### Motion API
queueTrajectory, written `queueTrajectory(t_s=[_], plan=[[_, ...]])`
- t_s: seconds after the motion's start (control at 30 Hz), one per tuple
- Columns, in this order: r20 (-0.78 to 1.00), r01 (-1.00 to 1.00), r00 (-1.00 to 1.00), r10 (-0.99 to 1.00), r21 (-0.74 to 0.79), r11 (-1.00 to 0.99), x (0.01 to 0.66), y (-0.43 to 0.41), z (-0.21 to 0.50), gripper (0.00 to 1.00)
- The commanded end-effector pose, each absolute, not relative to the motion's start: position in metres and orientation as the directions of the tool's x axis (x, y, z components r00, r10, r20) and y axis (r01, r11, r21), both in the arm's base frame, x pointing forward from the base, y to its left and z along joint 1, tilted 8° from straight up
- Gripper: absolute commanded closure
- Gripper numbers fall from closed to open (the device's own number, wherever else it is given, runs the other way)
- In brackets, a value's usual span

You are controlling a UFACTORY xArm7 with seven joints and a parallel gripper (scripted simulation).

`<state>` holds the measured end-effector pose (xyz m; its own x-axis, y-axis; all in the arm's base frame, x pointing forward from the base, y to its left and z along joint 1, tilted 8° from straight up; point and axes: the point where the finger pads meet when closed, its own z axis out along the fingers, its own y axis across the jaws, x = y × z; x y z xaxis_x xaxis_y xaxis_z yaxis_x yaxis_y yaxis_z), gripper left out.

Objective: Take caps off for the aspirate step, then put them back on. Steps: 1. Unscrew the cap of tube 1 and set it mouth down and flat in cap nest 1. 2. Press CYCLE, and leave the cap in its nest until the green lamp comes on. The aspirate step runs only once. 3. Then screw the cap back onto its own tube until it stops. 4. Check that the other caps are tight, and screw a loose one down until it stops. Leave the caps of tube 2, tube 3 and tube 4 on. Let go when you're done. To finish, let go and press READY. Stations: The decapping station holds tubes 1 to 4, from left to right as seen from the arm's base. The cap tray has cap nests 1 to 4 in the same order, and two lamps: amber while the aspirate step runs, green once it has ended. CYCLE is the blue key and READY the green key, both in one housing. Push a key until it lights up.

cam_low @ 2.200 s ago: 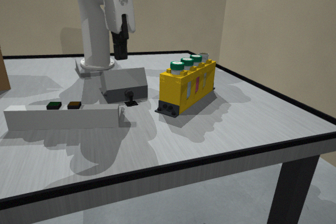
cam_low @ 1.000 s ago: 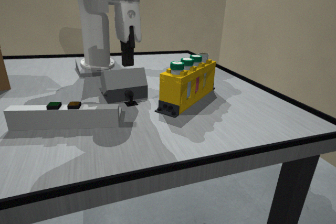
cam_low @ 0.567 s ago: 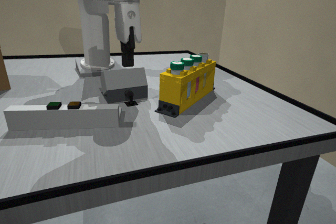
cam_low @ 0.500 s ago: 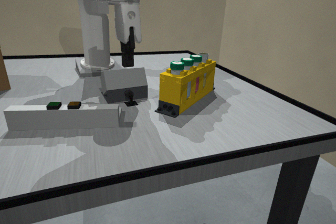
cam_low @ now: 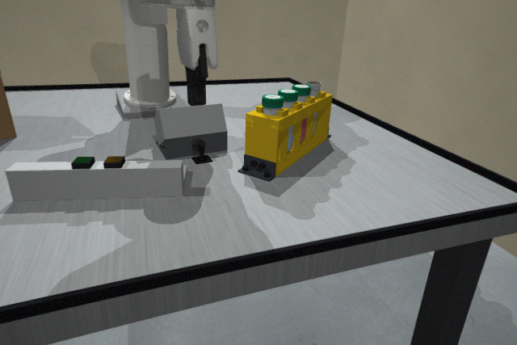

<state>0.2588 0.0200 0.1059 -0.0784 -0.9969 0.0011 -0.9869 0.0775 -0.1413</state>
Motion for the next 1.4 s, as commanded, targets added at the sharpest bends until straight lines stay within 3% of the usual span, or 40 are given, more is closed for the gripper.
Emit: queueTrajectory(t_s=[0.0, 1.37], plan=[[0.001, -0.987, -0.078, -0.997, -0.144, 0.077, 0.26, 0.02, 0.105, 1.0], [0.001, -0.987, -0.078, -0.997, -0.144, 0.077, 0.256, 0.02, 0.131, 1.0]])
